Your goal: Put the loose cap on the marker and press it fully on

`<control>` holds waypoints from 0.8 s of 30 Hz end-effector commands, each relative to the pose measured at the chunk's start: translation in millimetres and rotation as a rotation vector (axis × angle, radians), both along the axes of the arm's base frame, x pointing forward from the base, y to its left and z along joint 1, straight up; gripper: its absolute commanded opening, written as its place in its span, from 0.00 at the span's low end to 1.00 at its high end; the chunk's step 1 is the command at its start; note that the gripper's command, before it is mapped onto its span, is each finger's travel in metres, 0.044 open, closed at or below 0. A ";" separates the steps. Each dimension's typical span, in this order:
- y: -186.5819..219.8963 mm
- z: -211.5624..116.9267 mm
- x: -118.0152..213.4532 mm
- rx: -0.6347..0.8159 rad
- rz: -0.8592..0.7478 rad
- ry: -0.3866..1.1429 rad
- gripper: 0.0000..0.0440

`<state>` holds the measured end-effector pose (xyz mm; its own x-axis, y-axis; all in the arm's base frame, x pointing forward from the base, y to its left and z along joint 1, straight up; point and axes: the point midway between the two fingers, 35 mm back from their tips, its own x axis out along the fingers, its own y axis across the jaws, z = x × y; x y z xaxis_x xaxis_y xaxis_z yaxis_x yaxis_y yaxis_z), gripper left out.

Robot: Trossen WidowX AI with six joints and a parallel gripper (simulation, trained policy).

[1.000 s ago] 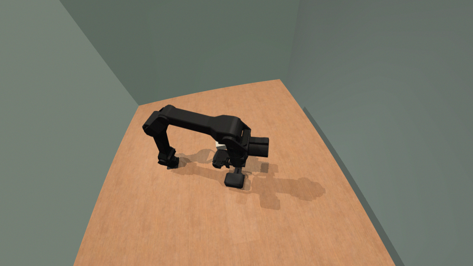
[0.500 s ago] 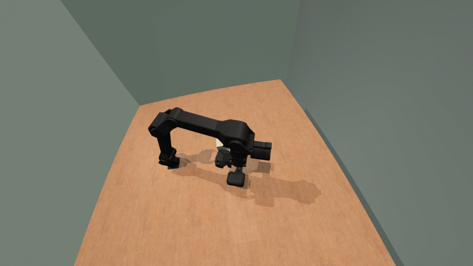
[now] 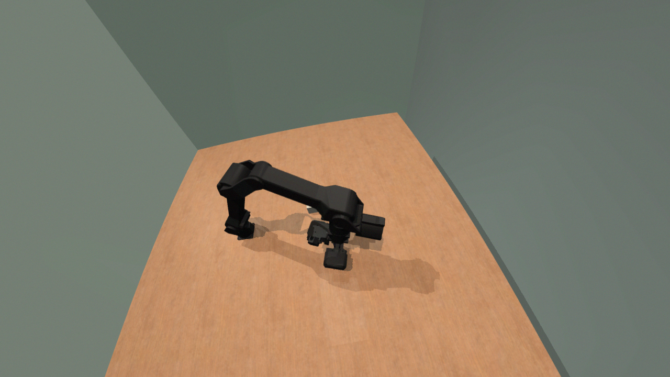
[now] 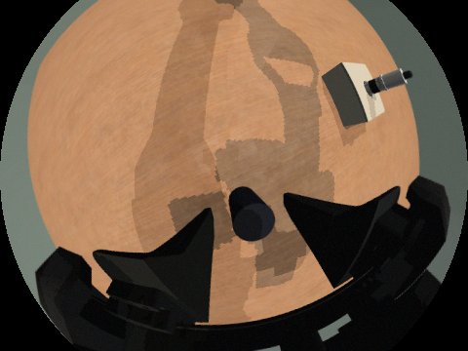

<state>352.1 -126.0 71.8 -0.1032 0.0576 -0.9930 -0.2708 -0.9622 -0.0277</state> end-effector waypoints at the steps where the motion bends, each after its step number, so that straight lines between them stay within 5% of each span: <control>1: 1.0 -7.8 -1.5 0.012 0.018 0.008 0.62; 4: 0.5 -11.7 -2.8 0.011 0.033 0.013 0.56; 11: 0.8 -1.6 -3.1 -0.010 0.070 0.003 0.16; 24: 22.1 41.5 9.2 -0.044 0.155 -0.055 0.11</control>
<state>360.4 -107.8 106.9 -0.0569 0.0099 -0.9983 -0.1356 -0.9908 -0.0021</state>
